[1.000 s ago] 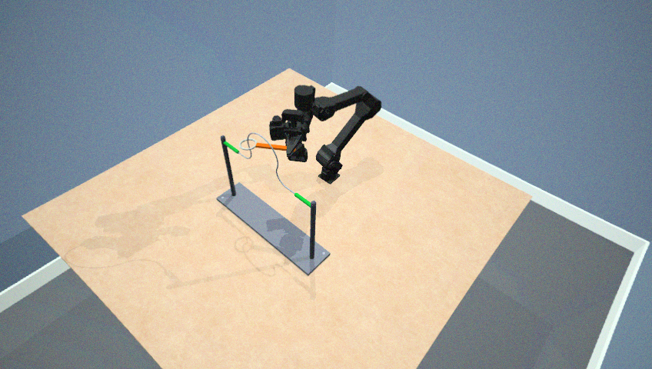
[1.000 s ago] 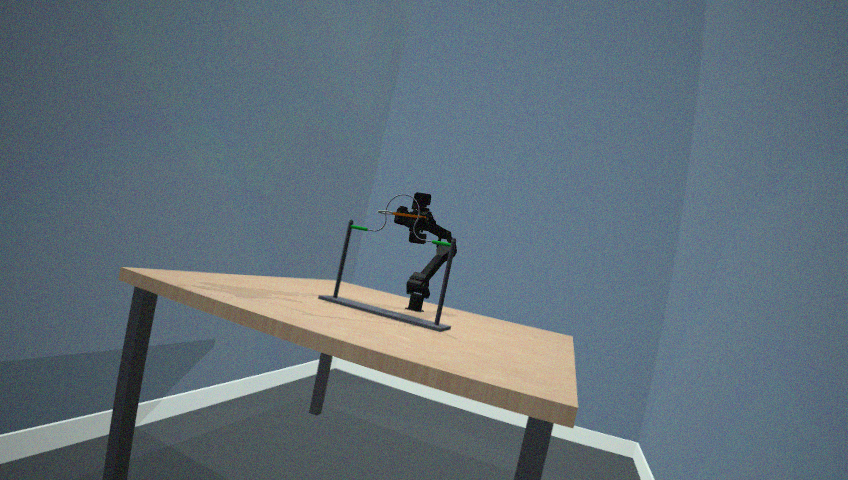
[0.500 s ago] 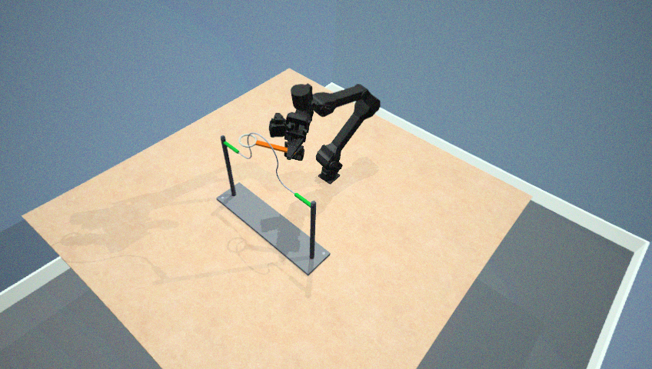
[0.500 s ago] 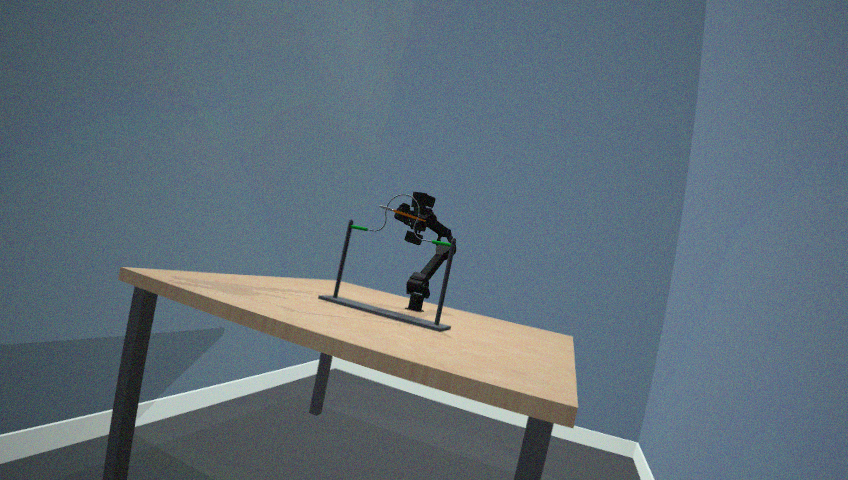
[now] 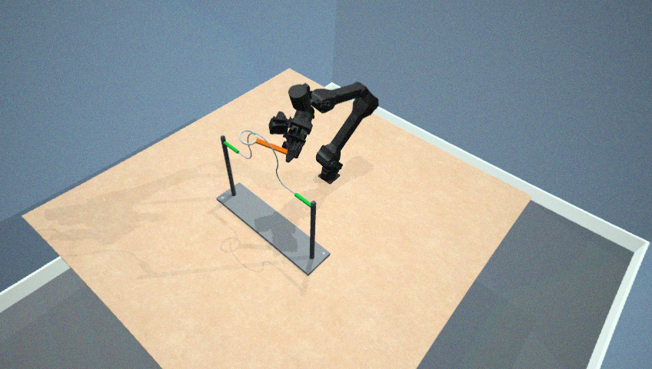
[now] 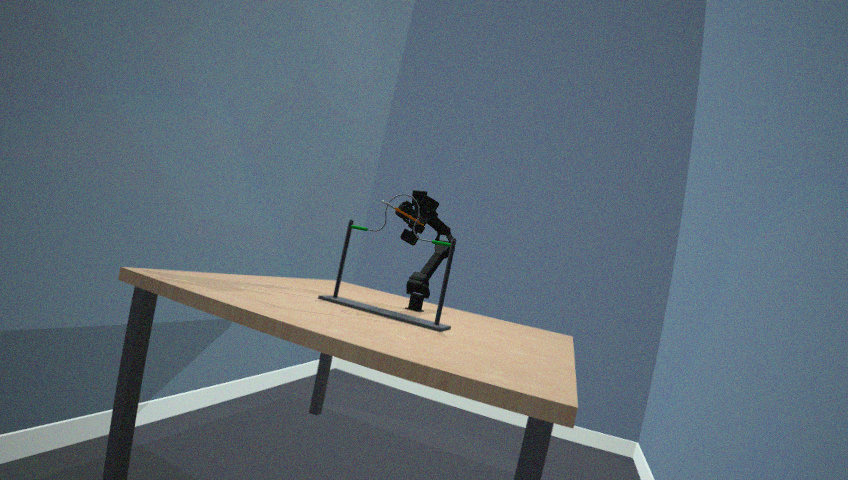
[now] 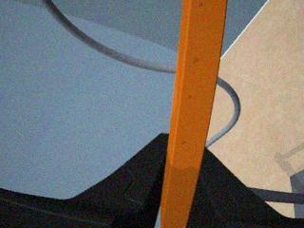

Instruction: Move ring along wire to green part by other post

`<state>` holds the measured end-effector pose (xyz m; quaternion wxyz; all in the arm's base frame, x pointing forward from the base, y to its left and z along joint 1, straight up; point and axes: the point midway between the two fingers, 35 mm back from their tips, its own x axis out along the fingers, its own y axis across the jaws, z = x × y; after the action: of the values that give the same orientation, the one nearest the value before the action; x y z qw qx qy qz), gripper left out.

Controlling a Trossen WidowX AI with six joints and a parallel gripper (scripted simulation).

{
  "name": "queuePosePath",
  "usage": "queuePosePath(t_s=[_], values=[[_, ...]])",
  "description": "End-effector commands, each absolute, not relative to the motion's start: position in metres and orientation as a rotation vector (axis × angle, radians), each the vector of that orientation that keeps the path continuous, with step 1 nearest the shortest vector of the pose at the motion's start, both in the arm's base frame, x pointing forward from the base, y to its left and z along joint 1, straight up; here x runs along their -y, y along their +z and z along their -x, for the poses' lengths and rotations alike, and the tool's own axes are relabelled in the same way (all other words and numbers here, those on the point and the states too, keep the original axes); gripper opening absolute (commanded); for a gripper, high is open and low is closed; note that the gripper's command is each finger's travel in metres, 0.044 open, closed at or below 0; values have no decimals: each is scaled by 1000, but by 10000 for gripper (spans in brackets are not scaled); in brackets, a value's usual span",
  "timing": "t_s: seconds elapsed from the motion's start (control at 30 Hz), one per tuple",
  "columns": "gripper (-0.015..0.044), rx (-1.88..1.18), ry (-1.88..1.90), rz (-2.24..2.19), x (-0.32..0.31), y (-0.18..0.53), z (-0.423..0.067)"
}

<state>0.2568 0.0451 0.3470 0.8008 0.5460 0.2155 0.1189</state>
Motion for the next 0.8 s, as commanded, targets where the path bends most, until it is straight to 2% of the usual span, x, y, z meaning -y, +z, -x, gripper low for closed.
queuePosePath(t_s=[0.0, 0.77], values=[[-150, -469, 236, -1110, -44, 345, -257], [-150, -500, 119, -758, -35, 331, -257]])
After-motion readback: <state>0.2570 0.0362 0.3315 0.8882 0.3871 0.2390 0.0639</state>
